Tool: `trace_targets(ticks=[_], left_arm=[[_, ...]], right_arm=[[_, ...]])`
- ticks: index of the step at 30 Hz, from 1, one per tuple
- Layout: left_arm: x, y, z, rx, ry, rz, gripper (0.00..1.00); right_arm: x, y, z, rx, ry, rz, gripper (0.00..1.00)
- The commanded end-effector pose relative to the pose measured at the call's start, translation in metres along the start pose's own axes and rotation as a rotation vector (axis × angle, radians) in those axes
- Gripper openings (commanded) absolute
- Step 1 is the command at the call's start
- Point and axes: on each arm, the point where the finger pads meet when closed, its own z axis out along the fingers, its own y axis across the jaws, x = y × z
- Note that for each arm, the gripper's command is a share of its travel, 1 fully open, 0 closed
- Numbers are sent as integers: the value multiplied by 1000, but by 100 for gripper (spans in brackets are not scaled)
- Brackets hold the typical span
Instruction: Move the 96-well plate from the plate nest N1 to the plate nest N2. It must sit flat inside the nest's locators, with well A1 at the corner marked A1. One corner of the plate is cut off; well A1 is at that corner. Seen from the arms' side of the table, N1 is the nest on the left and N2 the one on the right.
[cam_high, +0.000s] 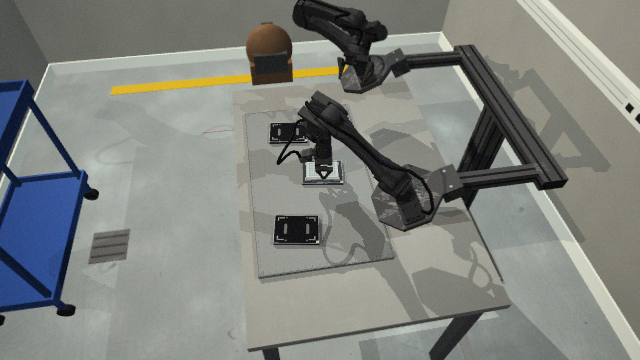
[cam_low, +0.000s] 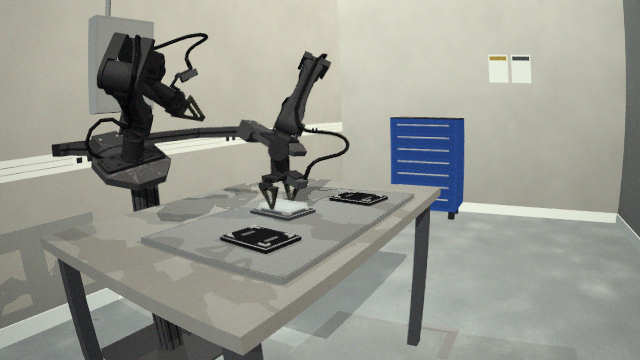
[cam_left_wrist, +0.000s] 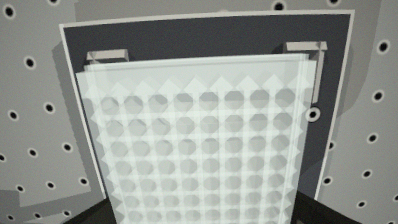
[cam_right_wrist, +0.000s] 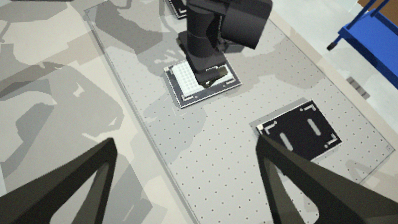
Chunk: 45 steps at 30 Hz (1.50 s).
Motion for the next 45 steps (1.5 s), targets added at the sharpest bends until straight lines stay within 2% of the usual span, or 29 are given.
trace_targets(ticks=[1,8,10,20,39,45], left_arm=[[-1,-9,10,33,-13,13,80],[6,-4,21,22,3,20,80],[5,-3,10,22,4,20,80],[7,-7,2,40,2,37,80],[-3,-5,-2,21,-16,4,80],[-4,-9,8,39,-17,8,80]], right_arm=[[-13,0,-4,5,-28,14,100],[-13,0,-4,5,-28,14,100],[-13,0,-4,5,-28,14,100],[-13,0,-4,5,-28,14,100],[-13,0,-4,5,-28,14,100],[-13,0,-4,5,-28,14,100]])
